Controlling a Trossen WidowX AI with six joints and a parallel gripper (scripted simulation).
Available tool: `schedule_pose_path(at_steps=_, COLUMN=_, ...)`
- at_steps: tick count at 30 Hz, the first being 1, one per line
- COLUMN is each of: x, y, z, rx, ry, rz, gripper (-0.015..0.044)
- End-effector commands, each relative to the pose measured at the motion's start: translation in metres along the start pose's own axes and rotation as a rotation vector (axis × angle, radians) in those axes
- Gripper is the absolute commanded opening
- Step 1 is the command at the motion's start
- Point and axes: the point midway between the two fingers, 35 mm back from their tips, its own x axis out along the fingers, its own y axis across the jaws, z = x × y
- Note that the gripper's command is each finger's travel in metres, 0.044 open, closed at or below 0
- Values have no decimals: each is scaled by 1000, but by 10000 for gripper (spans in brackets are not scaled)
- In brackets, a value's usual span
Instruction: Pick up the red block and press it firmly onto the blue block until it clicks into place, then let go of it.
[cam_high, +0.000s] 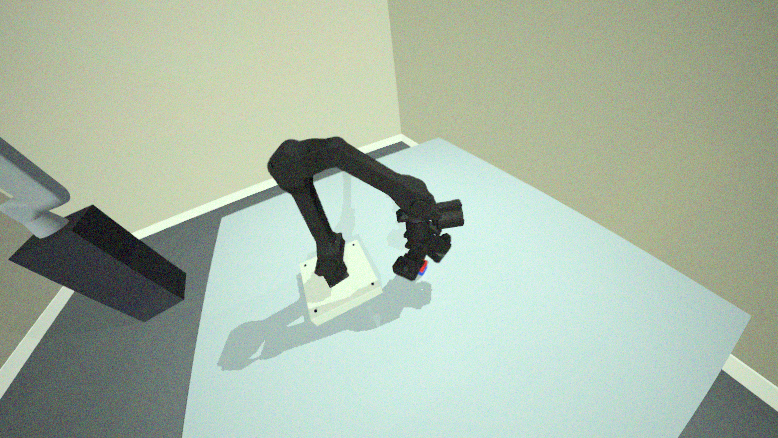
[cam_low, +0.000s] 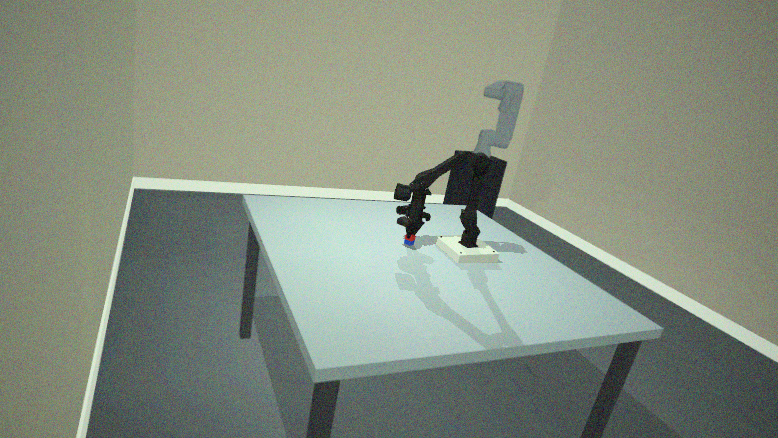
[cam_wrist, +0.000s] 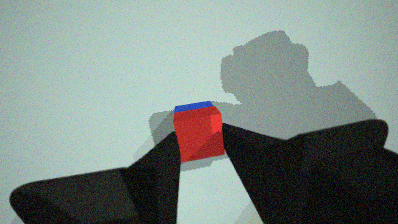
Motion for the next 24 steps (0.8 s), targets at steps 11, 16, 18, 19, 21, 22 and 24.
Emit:
schedule_pose_path(at_steps=11, x=2, y=0, z=0, rx=0, ry=-3, rz=3, gripper=0)
schedule_pose_path(at_steps=16, x=2, y=0, z=0, rx=0, ry=-3, rz=3, gripper=53)
schedule_pose_path(at_steps=18, x=2, y=0, z=0, rx=0, ry=-3, rz=3, gripper=105)
schedule_pose_path(at_steps=19, x=2, y=0, z=0, rx=0, ry=-3, rz=3, gripper=131)
schedule_pose_path(at_steps=21, x=2, y=0, z=0, rx=0, ry=-3, rz=3, gripper=184)
schedule_pose_path(at_steps=22, x=2, y=0, z=0, rx=0, ry=-3, rz=3, gripper=210)
schedule_pose_path(at_steps=24, x=2, y=0, z=0, rx=0, ry=-3, rz=3, gripper=220)
